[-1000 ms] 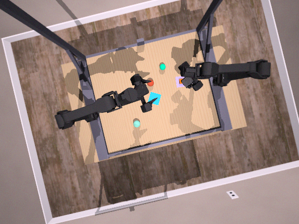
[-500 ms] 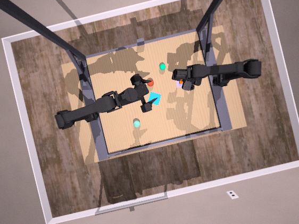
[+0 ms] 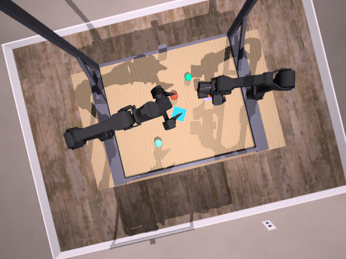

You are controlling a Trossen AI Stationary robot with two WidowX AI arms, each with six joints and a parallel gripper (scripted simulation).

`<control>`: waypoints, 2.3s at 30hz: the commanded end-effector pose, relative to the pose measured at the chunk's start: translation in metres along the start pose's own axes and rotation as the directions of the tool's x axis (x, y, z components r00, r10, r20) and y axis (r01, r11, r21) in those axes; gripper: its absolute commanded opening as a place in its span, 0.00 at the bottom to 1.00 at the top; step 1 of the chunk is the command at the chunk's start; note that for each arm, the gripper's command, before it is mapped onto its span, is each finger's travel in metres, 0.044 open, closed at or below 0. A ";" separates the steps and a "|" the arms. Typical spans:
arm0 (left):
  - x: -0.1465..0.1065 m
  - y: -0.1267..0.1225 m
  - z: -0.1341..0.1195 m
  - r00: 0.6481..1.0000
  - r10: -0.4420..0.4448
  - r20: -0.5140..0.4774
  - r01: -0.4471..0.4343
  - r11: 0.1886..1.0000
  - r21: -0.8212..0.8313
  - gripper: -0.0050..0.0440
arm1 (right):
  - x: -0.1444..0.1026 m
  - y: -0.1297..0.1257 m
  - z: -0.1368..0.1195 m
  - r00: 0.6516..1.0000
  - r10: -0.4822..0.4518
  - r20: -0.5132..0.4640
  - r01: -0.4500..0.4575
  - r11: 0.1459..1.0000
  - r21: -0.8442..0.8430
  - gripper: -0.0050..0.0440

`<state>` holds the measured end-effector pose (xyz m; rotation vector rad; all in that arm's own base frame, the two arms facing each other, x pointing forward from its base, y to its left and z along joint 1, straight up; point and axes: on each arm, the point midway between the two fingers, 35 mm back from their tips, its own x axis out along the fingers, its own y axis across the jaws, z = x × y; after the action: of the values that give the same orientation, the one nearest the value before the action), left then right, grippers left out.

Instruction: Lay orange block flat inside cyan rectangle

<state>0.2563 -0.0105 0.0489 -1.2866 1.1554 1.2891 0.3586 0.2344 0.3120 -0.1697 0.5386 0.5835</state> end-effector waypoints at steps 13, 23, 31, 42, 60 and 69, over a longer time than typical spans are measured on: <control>0.021 0.001 0.000 1.000 0.003 -0.002 -0.003 1.000 -0.013 0.63 | -0.007 0.001 0.008 1.000 0.003 0.025 -0.003 1.000 0.001 1.00; 0.031 0.001 0.000 1.000 0.003 -0.002 -0.003 1.000 -0.013 0.63 | -0.007 0.001 0.008 1.000 0.003 0.025 -0.003 1.000 0.001 1.00; 0.026 -0.003 0.000 1.000 -0.016 -0.003 0.016 1.000 -0.008 0.47 | -0.007 0.001 0.008 1.000 0.003 0.025 -0.003 1.000 0.001 1.00; 0.026 -0.003 0.000 1.000 -0.016 -0.003 0.016 1.000 -0.008 0.36 | -0.007 0.001 0.008 1.000 0.003 0.025 -0.003 1.000 0.001 1.00; -0.042 -0.005 0.000 0.999 -0.035 -0.006 0.035 0.999 -0.013 0.10 | -0.007 0.001 0.008 1.000 0.003 0.025 -0.003 1.000 0.001 1.00; -0.044 -0.002 0.000 1.000 -0.014 -0.003 0.014 1.000 -0.013 0.06 | -0.015 -0.002 0.002 1.000 0.002 0.021 -0.002 1.000 0.004 1.00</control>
<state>0.2576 -0.0105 0.0900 -1.2955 1.1463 1.2853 0.3567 0.2334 0.3116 -0.1696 0.5407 0.5849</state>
